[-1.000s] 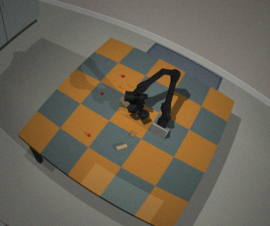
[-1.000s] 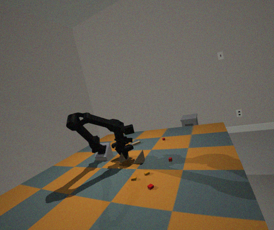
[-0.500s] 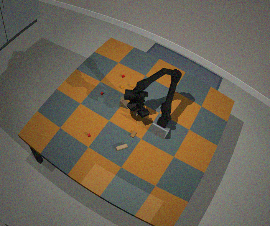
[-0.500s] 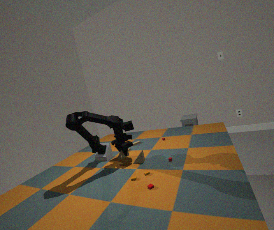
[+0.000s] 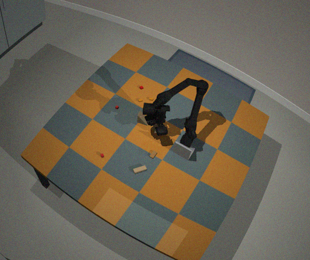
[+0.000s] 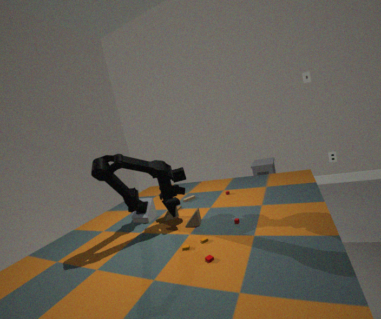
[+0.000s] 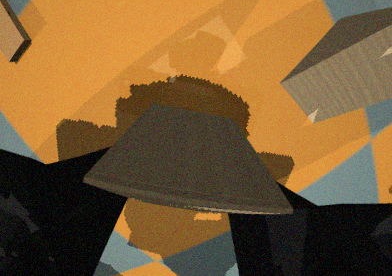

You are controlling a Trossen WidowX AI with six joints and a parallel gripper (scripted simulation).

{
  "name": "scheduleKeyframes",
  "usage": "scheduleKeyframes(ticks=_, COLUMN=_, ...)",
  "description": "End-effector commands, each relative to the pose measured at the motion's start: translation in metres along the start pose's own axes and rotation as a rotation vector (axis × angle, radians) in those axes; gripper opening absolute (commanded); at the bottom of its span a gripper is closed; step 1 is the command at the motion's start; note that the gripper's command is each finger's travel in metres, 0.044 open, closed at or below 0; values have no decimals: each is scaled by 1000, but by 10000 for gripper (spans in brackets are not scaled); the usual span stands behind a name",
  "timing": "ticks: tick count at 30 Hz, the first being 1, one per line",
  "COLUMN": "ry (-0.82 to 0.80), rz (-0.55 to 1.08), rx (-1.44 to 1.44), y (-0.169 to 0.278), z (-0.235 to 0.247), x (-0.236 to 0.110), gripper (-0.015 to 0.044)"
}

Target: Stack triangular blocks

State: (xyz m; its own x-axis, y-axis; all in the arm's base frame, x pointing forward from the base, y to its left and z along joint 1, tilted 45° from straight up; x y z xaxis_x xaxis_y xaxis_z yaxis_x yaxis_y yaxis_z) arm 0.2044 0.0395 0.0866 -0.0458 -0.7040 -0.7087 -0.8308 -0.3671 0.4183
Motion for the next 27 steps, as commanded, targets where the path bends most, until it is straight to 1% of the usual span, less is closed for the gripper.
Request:
scheduleKeyframes(ticks=1, ry=1, rz=1, rx=104, y=0, z=0, x=0, gripper=0)
scheduleKeyframes(ticks=27, ry=3, rz=3, rx=768, y=0, z=0, x=0, gripper=0)
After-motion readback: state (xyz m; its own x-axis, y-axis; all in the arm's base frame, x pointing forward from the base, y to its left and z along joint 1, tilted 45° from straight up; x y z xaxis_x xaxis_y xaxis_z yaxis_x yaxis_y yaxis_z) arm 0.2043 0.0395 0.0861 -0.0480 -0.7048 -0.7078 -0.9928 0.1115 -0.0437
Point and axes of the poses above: the point midway between the two fingers, 35 mm back from their tips, its own x axis out along the fingers, its own z axis across the jaws, y = z × x, the point moved 10 cm from there along -x, back along the fingers, and after that the axes turned 7 degrees about x, right-handed, at the moved point
